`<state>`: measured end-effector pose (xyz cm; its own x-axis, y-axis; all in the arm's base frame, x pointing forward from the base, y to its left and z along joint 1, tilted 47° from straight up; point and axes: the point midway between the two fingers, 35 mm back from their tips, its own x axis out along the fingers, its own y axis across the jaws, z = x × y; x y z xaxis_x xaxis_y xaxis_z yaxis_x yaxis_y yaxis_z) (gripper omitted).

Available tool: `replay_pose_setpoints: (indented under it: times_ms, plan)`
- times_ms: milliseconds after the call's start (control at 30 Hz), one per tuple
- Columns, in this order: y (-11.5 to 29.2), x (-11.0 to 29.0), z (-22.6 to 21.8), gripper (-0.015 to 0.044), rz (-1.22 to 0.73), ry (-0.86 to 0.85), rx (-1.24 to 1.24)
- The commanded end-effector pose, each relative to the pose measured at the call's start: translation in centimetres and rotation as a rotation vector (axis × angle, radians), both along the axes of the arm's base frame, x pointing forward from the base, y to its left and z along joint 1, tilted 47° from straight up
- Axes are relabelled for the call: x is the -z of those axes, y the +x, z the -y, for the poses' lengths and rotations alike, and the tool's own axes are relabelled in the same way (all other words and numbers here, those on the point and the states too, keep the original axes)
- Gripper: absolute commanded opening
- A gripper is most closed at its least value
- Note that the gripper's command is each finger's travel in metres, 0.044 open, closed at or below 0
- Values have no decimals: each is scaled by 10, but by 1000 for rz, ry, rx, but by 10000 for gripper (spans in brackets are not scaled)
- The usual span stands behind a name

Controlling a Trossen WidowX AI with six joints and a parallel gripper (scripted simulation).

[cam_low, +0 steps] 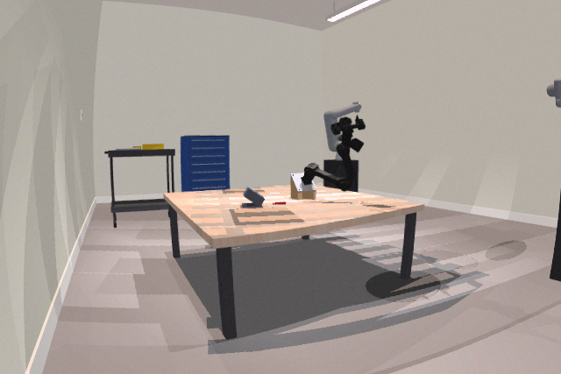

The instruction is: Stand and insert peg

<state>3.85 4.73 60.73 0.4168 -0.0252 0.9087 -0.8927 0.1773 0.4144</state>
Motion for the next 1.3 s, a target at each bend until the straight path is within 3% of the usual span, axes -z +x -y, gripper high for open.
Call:
replay_pose_setpoints:
  times_ms: [0,300,1267]
  plan:
    - [1,0,2,426,-3,3,2]
    - [47,12,73,440,-188,116,94]
    - [187,110,166,440,-753,99,174]
